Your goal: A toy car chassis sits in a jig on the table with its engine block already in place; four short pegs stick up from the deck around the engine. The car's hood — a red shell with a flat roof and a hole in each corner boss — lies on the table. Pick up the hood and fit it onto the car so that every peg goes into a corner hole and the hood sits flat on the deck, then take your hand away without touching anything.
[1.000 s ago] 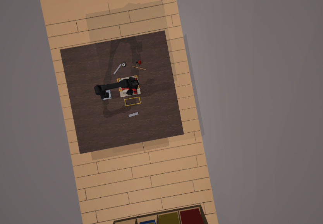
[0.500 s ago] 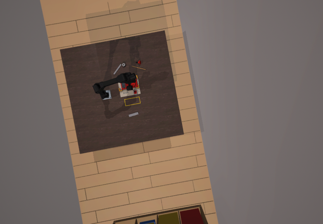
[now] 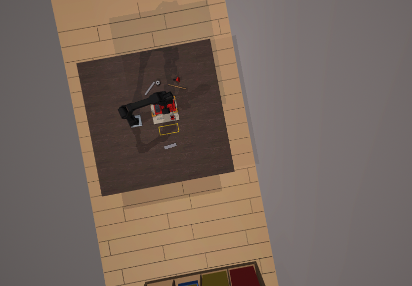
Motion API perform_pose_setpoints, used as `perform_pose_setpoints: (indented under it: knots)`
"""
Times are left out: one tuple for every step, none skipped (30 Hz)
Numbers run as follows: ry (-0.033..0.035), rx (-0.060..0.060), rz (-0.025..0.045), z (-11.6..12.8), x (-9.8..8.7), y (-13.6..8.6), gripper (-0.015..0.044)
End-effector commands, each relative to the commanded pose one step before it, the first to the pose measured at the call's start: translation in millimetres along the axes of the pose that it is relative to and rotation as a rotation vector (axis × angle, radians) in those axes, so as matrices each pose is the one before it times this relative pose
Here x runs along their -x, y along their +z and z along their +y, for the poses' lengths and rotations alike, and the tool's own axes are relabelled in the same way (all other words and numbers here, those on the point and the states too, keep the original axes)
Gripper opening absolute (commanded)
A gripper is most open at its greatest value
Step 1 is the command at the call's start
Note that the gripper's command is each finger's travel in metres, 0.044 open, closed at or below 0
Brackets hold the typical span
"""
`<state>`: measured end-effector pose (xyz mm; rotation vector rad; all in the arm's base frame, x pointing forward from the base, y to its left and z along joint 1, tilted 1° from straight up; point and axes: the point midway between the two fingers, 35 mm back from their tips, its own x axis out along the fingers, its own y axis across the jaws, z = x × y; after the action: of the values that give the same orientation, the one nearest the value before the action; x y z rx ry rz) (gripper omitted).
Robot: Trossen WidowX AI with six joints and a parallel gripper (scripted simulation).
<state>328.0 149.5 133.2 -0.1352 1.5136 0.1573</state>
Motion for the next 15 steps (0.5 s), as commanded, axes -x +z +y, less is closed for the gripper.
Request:
perform_pose_setpoints:
  knots:
    - [-0.00531, 0.0062, 0.01450, -0.82, -17.37, -3.37, 0.0000]
    - [0.00000, 0.0000, 0.00001, 0.02, -4.00, -0.18, 0.0000]
    - [0.00000, 0.0000, 0.00002, 0.00, -3.99, -0.24, 0.0000]
    - [0.00000, 0.0000, 0.00002, -0.01, -3.99, -0.30, 0.0000]
    - [0.00000, 0.0000, 0.00003, -0.02, -3.97, -0.36, 0.0000]
    - [0.00000, 0.0000, 0.00003, -0.03, -3.15, -0.33, 0.0000]
    - [0.00000, 0.0000, 0.00002, -0.02, -1.90, -0.22, 0.0000]
    - [-0.00002, 0.0000, -0.00001, -0.24, -0.63, 0.08, 0.0000]
    - [-0.00001, 0.0000, -0.00001, -0.14, 0.00, 0.10, 0.0000]
    - [-0.00001, 0.0000, -0.00001, -0.11, 0.00, 0.08, 0.0000]
    - [0.00000, 0.0000, 0.00000, 0.00, 0.00, 0.00, 0.0000]
    - [-0.00001, 0.0000, -0.00001, -0.13, 0.00, 0.09, 0.0000]
    - [0.00000, 0.0000, 0.00000, 0.00, 0.00, 0.00, 0.0000]
    - [0.00000, 0.0000, 0.00000, 0.00, 0.00, 0.00, 0.0000]
    - [0.00000, 0.0000, 0.00000, 0.00, 0.00, 0.00, 0.0000]
